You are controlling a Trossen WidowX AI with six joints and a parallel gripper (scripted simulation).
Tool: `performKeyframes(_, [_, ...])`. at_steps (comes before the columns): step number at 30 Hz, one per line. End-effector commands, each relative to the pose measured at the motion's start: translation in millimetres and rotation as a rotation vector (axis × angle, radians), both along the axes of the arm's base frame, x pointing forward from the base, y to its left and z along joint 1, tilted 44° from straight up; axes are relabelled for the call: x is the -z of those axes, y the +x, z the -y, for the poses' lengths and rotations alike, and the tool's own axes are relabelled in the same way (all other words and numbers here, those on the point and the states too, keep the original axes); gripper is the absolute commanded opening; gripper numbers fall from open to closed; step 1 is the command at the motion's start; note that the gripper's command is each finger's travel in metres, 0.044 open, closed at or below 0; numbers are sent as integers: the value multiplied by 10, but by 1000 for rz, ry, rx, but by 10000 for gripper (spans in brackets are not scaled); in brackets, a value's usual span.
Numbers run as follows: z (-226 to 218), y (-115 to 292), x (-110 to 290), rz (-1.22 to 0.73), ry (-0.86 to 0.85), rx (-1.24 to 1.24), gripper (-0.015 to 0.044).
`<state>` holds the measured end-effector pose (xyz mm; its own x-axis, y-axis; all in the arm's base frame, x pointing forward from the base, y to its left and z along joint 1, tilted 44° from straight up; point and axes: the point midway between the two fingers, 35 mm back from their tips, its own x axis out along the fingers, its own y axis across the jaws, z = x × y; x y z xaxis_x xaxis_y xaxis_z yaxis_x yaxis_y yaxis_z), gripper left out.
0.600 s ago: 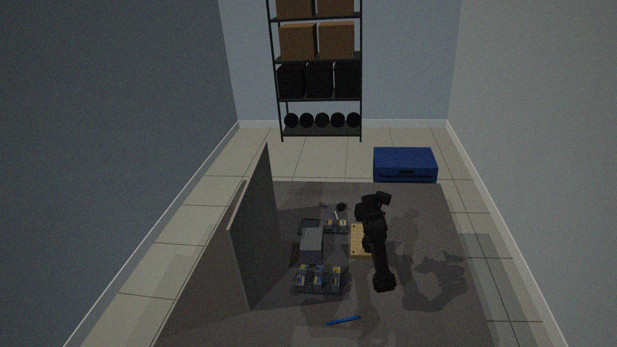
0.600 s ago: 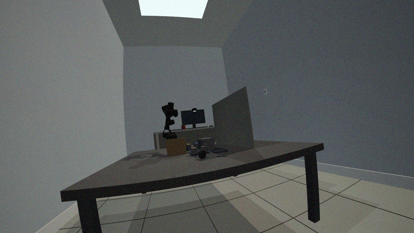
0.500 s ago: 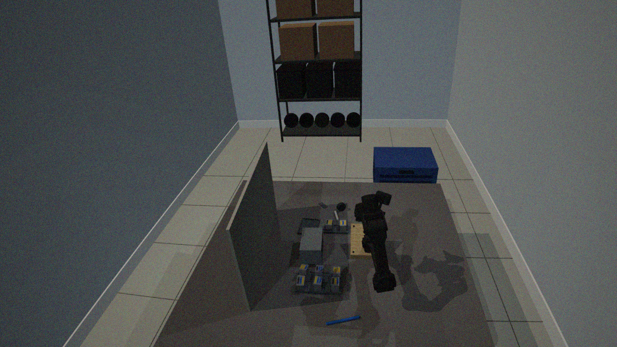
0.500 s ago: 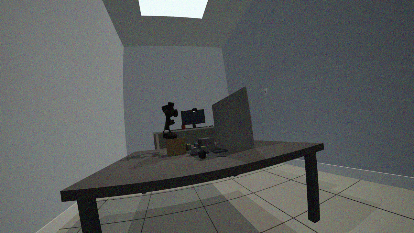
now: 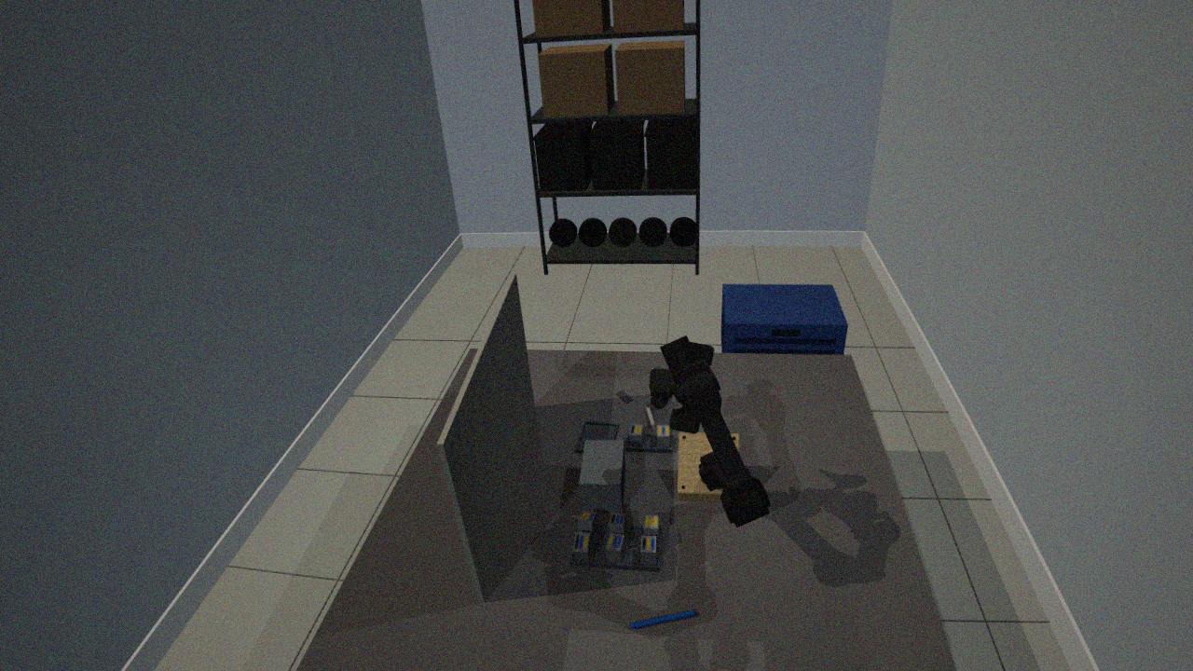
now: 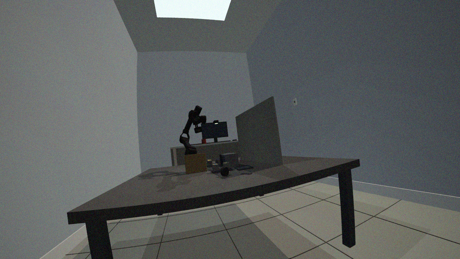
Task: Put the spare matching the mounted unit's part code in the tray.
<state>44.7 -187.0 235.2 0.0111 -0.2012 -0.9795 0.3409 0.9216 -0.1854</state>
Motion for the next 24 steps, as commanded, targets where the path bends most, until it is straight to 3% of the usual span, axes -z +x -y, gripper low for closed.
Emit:
performKeyframes(1, [168, 552, 111, 95, 113, -85, 440])
performKeyframes(11, [175, 1746, 510, 212, 435, -225, 440])
performKeyframes(19, [-262, 2778, 1087, 226, 775, -279, 440])
performKeyframes(24, [-524, 3116, 1370, 202, 928, -248, 440])
